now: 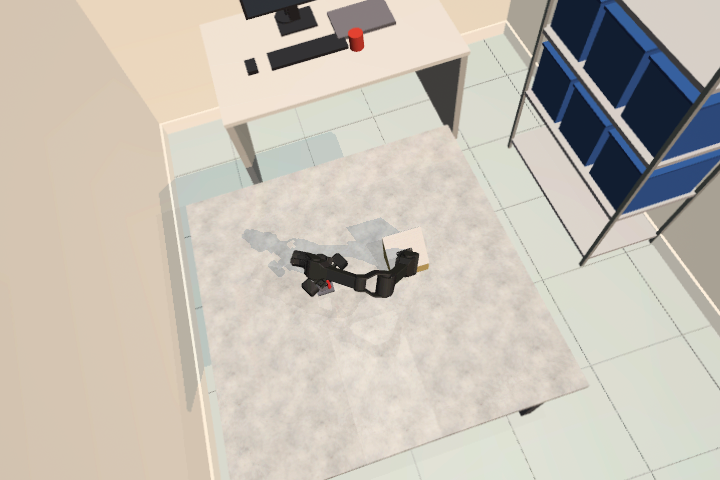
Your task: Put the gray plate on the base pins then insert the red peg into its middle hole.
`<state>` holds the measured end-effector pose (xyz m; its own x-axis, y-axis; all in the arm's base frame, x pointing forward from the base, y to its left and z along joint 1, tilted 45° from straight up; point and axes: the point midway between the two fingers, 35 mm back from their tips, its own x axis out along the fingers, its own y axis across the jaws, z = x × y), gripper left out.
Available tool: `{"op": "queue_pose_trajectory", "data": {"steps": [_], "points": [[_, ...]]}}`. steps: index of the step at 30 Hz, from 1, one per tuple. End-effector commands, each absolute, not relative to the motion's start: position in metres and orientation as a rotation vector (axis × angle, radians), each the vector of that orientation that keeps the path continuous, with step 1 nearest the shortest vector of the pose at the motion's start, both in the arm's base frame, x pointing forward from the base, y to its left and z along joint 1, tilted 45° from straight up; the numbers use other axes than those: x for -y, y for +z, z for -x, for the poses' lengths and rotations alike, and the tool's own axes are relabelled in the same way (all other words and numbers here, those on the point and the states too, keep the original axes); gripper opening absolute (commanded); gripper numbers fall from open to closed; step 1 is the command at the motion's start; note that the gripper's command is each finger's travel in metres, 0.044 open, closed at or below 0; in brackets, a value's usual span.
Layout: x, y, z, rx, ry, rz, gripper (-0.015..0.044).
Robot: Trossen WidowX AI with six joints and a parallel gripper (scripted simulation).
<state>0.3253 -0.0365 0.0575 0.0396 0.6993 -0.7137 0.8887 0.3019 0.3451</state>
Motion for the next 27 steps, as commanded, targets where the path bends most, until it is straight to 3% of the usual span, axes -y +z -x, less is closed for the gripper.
{"op": "queue_pose_trajectory", "data": {"steps": [1, 27], "points": [[0.044, 0.049, -0.33, -1.708, -0.277, -1.446, 0.0], [0.084, 0.003, -0.346, -1.709, -0.263, -1.443, 0.0]]}}
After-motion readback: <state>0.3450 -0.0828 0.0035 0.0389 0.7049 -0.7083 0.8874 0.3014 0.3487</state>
